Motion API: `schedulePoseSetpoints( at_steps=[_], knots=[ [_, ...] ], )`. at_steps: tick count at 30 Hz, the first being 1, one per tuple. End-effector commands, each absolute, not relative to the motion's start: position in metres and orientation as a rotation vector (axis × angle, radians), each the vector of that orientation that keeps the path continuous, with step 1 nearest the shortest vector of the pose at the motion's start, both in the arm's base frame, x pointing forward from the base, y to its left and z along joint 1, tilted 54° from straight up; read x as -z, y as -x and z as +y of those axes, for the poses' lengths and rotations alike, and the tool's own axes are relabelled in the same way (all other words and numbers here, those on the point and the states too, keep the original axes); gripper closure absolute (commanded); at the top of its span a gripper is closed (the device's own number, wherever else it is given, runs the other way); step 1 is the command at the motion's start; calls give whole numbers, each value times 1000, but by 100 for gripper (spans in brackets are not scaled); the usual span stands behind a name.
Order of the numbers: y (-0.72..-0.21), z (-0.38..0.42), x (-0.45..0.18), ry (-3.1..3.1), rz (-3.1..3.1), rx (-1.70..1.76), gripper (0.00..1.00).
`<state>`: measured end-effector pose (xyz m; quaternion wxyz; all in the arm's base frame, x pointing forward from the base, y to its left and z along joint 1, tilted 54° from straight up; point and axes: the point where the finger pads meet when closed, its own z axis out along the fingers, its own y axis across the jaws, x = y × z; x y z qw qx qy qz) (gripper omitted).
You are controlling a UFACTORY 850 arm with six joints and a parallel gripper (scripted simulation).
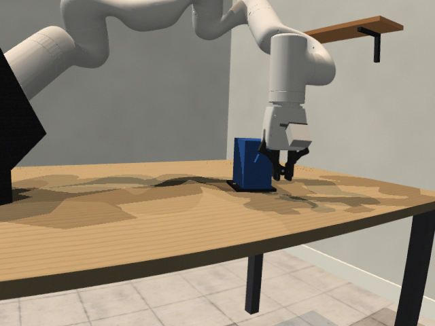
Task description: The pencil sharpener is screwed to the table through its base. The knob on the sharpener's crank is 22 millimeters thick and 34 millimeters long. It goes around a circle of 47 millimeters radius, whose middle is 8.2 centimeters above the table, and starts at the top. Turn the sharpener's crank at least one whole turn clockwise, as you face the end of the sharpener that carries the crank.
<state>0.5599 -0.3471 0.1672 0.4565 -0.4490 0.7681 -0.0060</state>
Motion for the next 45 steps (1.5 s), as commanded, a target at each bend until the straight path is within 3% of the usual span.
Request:
schedulePoseSetpoints(
  at_steps=[1,45],
  knots=[
    [-561,-346,-165,1106,1894,16,100],
    [-540,-304,-129,1106,1894,16,100]
  ],
)
